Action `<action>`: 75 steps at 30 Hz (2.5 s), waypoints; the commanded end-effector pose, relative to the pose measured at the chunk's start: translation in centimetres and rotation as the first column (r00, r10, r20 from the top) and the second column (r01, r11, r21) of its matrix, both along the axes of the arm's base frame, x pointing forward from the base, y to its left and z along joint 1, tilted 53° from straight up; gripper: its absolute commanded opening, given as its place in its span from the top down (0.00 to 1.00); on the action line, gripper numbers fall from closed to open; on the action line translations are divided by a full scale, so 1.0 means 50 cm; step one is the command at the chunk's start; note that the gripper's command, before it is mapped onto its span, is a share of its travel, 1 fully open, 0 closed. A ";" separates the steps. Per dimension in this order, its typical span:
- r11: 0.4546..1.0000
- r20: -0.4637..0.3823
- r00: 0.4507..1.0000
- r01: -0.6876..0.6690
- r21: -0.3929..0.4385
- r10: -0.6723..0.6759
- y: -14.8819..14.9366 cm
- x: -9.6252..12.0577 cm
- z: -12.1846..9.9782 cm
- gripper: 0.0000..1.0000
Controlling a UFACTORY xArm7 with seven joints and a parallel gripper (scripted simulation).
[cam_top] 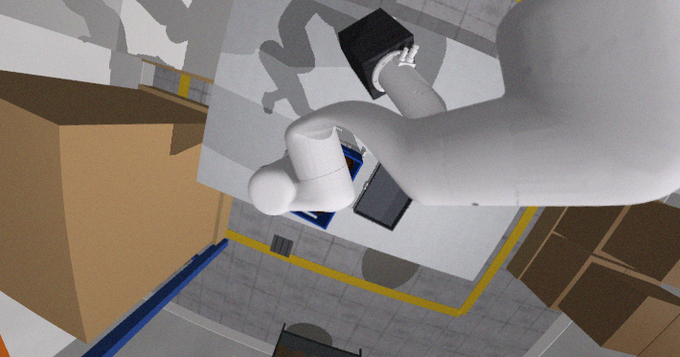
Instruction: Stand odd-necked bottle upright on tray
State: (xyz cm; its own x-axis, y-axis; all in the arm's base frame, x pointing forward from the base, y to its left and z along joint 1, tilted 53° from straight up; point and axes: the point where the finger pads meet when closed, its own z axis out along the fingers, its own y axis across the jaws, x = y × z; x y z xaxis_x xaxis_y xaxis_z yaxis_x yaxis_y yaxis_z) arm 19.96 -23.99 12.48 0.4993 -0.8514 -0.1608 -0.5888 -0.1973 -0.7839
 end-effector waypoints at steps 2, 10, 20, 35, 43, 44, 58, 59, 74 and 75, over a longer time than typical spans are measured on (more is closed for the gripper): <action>1.000 0.000 1.000 0.003 -0.002 -0.003 -0.003 -0.001 0.001 0.35; 1.000 0.000 1.000 0.003 -0.002 -0.003 -0.003 -0.001 0.001 0.35; 1.000 0.000 1.000 0.003 -0.002 -0.003 -0.003 -0.001 0.001 0.35; 1.000 0.005 1.000 0.002 -0.001 -0.002 0.001 0.006 -0.005 0.35; 1.000 0.005 1.000 0.002 -0.001 -0.002 0.008 0.017 -0.014 0.35; 1.000 0.005 1.000 0.002 -0.001 -0.002 0.009 0.018 -0.016 0.35; 1.000 0.005 1.000 0.002 -0.001 -0.002 0.023 0.040 -0.034 0.35; 1.000 0.005 1.000 0.002 -0.001 -0.002 0.024 0.041 -0.035 0.35; 1.000 0.005 1.000 0.002 -0.001 -0.002 0.034 0.056 -0.048 0.35; 1.000 0.005 1.000 0.002 -0.001 -0.002 0.034 0.056 -0.048 0.35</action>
State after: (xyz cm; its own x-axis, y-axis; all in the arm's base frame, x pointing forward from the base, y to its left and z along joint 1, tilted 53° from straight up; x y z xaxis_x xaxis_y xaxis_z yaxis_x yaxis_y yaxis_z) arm 22.65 -22.20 10.15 0.5006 -0.8510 -0.1587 -0.5846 -0.1972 -0.7870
